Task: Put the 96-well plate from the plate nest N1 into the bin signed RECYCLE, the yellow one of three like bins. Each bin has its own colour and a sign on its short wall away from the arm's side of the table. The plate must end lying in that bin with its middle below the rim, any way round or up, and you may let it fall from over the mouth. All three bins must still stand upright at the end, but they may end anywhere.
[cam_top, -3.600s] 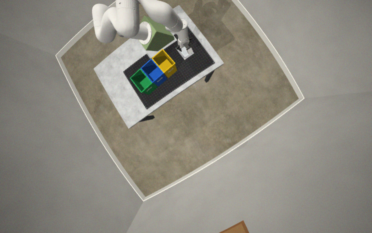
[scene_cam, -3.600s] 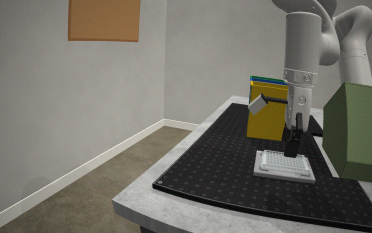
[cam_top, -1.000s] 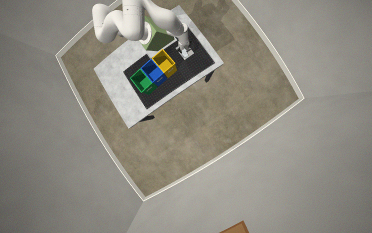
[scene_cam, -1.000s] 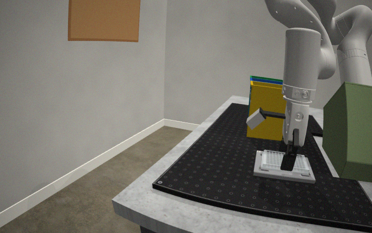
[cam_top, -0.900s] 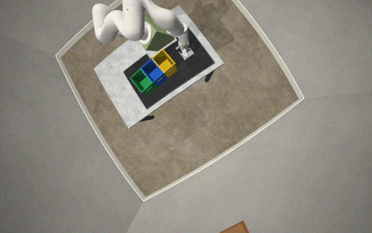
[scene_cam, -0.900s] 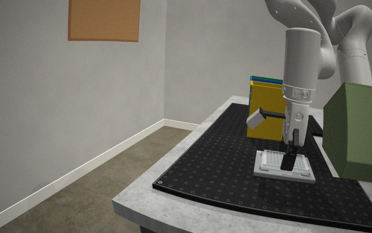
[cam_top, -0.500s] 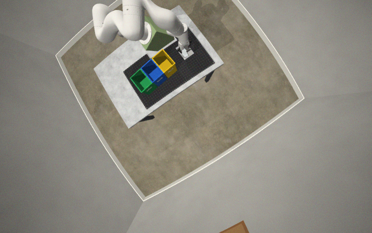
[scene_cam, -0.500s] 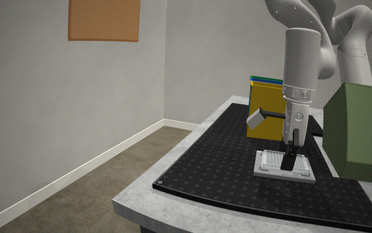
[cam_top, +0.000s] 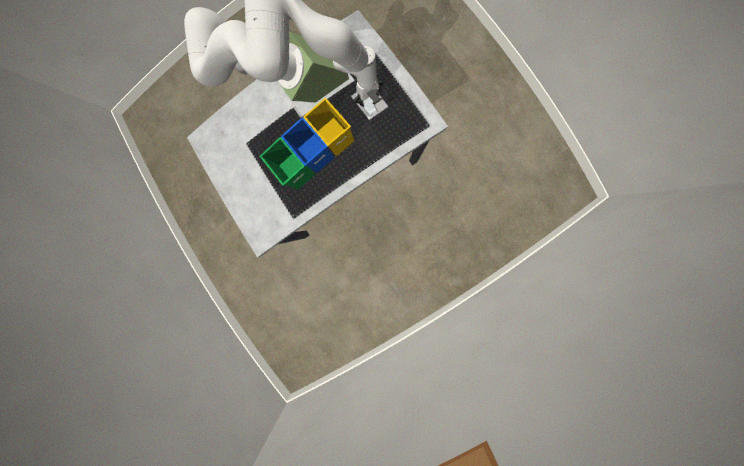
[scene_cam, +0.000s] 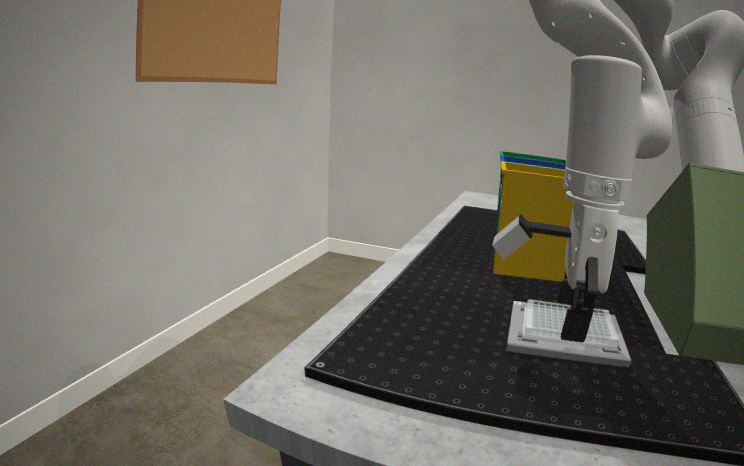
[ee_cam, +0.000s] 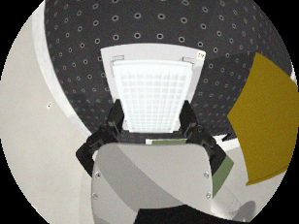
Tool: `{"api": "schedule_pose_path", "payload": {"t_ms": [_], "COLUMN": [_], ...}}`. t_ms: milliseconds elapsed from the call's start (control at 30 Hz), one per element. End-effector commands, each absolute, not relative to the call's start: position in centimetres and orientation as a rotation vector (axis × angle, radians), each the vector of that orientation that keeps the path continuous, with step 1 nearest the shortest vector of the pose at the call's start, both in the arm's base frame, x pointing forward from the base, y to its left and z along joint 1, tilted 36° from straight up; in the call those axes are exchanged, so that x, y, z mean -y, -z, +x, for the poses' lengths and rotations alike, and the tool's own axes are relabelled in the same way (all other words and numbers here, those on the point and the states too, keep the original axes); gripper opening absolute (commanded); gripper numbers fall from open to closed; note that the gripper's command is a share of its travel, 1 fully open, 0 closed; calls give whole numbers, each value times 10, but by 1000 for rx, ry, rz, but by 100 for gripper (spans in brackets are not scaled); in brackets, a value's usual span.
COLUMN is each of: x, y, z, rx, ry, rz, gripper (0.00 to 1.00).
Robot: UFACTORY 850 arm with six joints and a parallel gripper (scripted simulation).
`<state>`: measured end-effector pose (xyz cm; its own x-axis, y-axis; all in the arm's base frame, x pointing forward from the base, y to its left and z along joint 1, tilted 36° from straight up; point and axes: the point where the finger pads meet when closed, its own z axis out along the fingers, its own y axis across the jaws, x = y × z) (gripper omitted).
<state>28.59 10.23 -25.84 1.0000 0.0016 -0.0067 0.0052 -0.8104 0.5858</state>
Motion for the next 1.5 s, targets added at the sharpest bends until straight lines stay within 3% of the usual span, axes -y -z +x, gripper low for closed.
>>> {"api": "schedule_pose_path", "payload": {"t_ms": [0, 1467], "x": [-103, -113], "y": [258, 245], "z": [287, 287], "rx": [-5, -5], "ry": [6, 6], "rz": [2517, 2517], "gripper": [0, 0]}}
